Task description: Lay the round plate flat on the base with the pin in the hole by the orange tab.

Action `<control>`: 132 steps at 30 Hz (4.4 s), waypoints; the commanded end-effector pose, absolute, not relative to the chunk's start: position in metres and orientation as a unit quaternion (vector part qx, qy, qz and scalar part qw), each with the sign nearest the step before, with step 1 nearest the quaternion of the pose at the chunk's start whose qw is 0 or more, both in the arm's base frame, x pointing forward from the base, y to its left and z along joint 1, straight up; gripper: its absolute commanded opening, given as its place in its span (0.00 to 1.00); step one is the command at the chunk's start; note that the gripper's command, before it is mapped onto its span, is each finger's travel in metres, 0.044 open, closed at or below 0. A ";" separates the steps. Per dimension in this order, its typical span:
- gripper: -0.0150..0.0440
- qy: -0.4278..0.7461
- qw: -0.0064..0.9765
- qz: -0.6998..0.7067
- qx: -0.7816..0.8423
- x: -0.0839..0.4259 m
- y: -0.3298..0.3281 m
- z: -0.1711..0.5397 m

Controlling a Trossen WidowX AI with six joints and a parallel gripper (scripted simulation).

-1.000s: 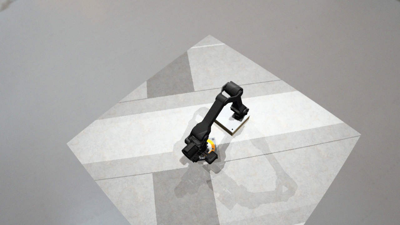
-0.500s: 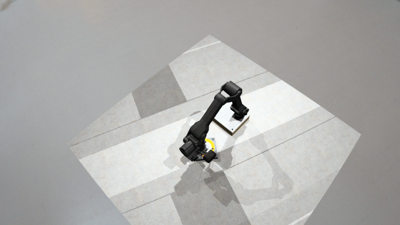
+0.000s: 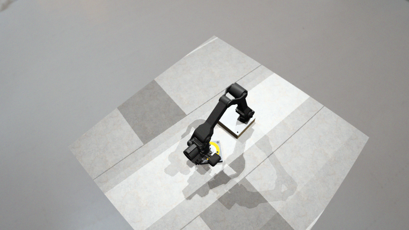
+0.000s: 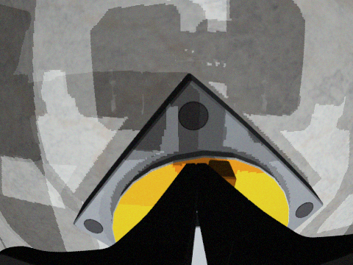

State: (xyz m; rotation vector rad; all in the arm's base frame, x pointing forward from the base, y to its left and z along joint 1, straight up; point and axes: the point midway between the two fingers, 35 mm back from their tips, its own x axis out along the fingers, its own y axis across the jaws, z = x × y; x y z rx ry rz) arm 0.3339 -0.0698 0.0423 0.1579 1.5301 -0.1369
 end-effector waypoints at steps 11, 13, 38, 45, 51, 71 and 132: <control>0.25 0.690 0.717 -0.072 0.068 0.334 -0.078 0.042; 0.25 0.690 0.717 -0.072 0.068 0.334 -0.078 0.042; 0.25 0.690 0.717 -0.072 0.068 0.333 -0.079 0.042; 0.25 0.690 0.717 -0.072 0.068 0.333 -0.079 0.042; 0.25 0.690 0.717 -0.072 0.068 0.333 -0.079 0.042; 0.25 0.690 0.717 -0.072 0.068 0.333 -0.080 0.042; 0.25 0.691 0.716 -0.073 0.067 0.315 -0.104 0.041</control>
